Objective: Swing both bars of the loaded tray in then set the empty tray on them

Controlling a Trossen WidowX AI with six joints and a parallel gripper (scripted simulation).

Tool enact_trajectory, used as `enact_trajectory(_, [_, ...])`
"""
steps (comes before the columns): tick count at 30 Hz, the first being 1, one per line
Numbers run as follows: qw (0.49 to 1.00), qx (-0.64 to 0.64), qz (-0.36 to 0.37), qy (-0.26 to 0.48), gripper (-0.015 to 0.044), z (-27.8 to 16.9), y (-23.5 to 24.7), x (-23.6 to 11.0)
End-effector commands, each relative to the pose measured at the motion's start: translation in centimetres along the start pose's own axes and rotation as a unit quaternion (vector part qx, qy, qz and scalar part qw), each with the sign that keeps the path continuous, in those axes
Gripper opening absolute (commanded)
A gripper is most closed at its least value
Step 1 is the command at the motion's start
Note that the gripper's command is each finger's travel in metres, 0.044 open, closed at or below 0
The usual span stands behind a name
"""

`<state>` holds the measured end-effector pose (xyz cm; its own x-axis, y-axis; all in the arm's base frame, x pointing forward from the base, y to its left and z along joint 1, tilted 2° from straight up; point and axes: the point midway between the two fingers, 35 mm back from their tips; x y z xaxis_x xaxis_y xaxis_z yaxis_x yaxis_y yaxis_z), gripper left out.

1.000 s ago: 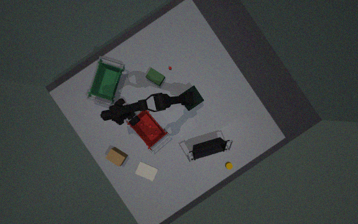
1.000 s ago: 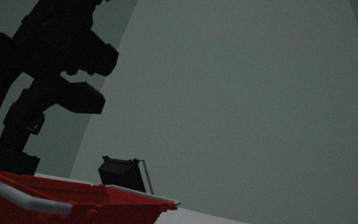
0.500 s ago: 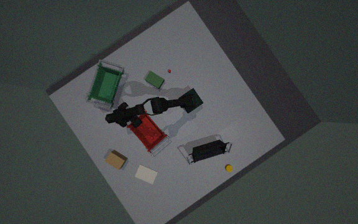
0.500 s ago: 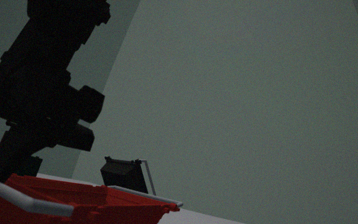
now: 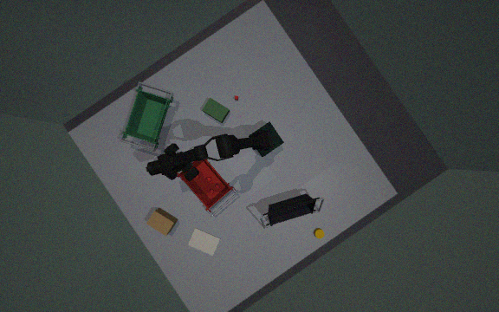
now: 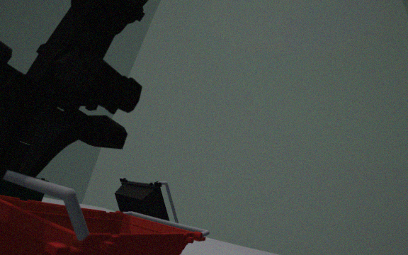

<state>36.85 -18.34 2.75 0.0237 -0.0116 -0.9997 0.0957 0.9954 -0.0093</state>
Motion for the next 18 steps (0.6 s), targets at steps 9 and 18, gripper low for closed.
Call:
enact_trajectory(9, [1.0, -0.009, 0.013, 0.003, 0.0082, -0.1, 3.9, 0.6])
enact_trajectory(18, [1.0, -0.009, 0.013, 0.003, 0.0082, -0.2, 5.8, 2.1])
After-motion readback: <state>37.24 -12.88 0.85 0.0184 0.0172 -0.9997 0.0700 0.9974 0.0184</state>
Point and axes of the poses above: the point midway between the two fingers, 35 mm back from their tips, its own x axis out along the fingers, its own y axis across the jaws, z = x × y, and after that the axes turned 4 degrees about x, right-handed
